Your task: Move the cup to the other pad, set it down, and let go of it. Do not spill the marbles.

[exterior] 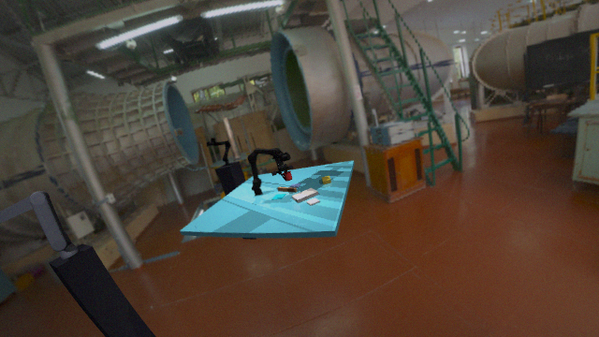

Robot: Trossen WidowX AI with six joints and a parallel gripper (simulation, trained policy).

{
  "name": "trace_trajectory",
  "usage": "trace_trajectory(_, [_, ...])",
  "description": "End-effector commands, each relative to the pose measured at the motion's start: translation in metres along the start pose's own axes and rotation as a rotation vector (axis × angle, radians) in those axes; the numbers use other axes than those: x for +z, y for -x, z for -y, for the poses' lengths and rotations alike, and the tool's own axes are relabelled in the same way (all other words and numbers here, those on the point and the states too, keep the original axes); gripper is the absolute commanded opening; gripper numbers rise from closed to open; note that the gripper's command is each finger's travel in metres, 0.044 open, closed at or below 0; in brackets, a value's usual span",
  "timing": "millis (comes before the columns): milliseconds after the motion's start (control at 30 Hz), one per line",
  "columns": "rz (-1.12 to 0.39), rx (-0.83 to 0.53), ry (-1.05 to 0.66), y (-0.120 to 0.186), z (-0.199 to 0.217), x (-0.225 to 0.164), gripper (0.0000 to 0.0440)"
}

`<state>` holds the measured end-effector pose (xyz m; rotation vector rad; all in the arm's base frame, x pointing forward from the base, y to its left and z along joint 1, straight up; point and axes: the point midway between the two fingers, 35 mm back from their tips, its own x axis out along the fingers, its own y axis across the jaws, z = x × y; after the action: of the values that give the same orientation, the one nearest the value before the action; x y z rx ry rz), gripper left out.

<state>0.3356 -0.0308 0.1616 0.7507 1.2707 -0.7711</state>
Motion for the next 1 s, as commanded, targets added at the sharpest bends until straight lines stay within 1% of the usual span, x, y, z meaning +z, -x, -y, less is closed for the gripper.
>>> trace_trajectory(0, [0.008, -0.007, -0.012, -0.003, 0.009, 0.006, 0.0000])
trace_trajectory(500, [0.036, -0.007, -0.093, -0.018, 0.043, 0.030, 0.0000])
trace_trajectory(967, [0.048, -0.016, -0.150, -0.041, 0.072, 0.036, 0.0000])
